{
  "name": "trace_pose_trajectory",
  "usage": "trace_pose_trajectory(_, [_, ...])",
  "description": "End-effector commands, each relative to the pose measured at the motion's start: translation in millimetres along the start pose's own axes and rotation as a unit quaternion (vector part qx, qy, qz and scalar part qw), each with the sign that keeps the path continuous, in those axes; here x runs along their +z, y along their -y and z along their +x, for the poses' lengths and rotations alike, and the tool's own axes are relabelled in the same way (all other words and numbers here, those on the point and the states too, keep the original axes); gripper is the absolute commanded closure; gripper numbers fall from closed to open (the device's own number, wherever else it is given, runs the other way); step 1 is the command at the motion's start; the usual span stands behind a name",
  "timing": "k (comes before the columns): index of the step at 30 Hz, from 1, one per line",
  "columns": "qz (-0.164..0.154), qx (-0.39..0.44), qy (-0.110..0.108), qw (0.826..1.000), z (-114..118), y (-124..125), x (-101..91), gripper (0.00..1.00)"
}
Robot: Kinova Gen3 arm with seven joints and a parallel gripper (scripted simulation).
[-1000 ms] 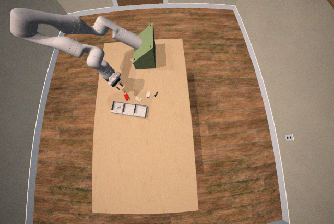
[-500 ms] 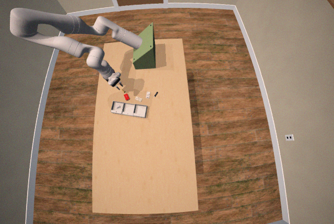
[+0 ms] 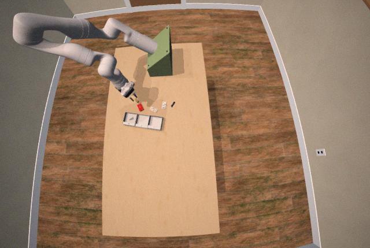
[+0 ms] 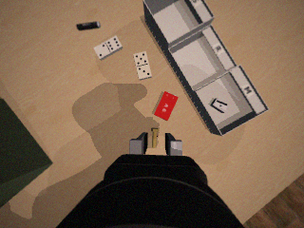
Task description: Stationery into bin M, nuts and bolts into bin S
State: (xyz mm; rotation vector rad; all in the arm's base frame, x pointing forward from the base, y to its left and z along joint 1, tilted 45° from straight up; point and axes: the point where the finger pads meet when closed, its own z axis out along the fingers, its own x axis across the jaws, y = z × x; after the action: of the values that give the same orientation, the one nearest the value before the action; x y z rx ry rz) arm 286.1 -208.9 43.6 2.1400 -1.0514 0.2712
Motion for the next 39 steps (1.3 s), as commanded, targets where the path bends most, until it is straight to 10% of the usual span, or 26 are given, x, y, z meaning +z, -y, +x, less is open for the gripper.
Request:
trace_pose_trajectory(1, [-0.008,-0.002,0.004,1.0,-5,-5,13.7,0.41])
trace_pose_trajectory(9, [-0.008,-0.002,0.004,1.0,-7,-8,44.6,0.41])
trace_pose_trajectory(39, [-0.008,-0.002,0.004,1.0,-5,-5,56.7,0.41])
